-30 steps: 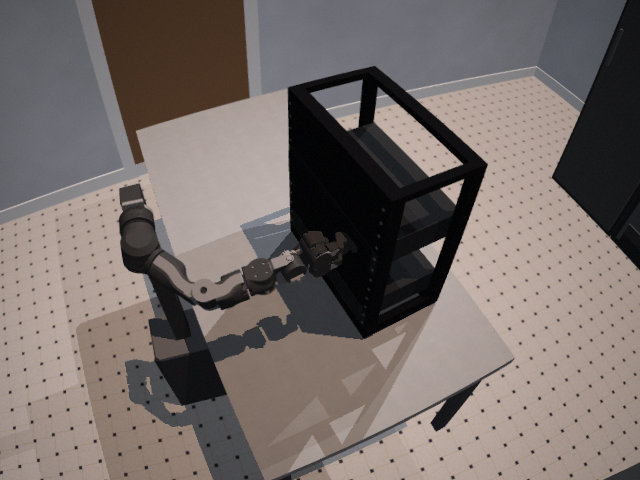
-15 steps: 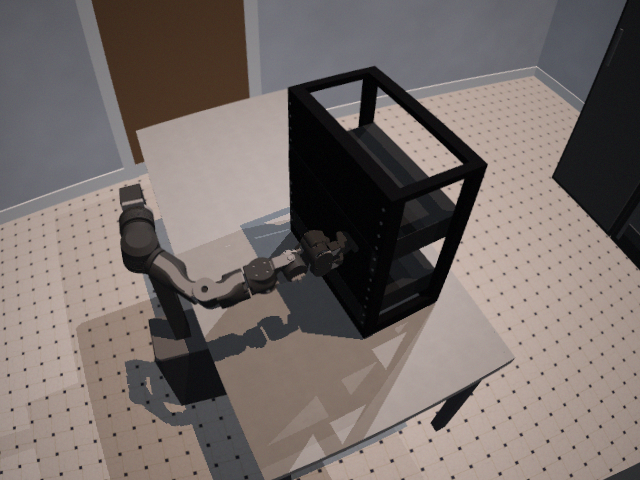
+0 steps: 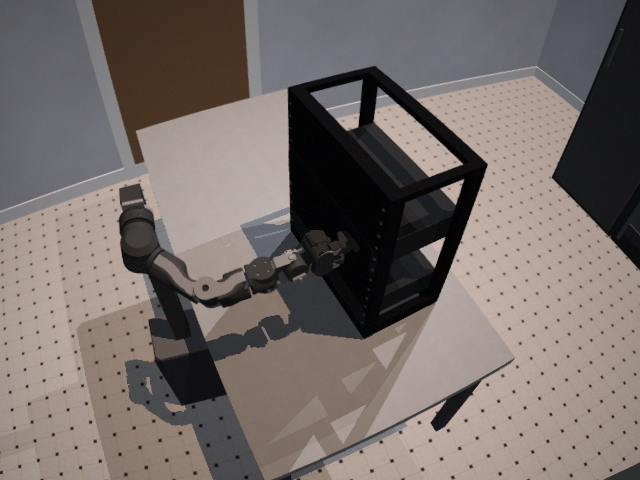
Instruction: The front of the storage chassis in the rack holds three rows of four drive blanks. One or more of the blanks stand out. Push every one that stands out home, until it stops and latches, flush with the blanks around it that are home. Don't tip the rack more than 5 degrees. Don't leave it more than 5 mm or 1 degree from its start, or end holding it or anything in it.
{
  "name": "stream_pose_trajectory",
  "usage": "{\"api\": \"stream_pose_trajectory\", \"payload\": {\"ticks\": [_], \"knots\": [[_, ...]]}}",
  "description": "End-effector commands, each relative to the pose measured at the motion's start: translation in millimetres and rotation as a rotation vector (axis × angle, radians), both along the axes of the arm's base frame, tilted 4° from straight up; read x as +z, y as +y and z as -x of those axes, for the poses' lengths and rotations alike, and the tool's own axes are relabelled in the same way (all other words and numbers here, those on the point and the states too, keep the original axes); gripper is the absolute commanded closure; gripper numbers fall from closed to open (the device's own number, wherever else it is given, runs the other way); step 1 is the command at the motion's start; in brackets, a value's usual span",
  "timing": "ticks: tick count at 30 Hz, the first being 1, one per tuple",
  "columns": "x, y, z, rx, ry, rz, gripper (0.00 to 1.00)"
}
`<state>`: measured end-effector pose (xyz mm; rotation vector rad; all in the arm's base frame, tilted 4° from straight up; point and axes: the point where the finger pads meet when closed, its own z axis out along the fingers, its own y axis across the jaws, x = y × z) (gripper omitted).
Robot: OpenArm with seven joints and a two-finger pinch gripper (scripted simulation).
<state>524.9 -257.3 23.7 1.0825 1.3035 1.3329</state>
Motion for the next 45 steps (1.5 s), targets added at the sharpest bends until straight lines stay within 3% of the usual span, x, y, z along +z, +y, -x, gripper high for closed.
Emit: {"api": "stream_pose_trajectory", "payload": {"ticks": [1, 45], "knots": [[4.4, 1.7, 0.2, 0.006, -0.008, 0.003, 1.00], [4.8, 2.3, -5.2, 0.005, -0.007, 0.002, 1.00]]}}
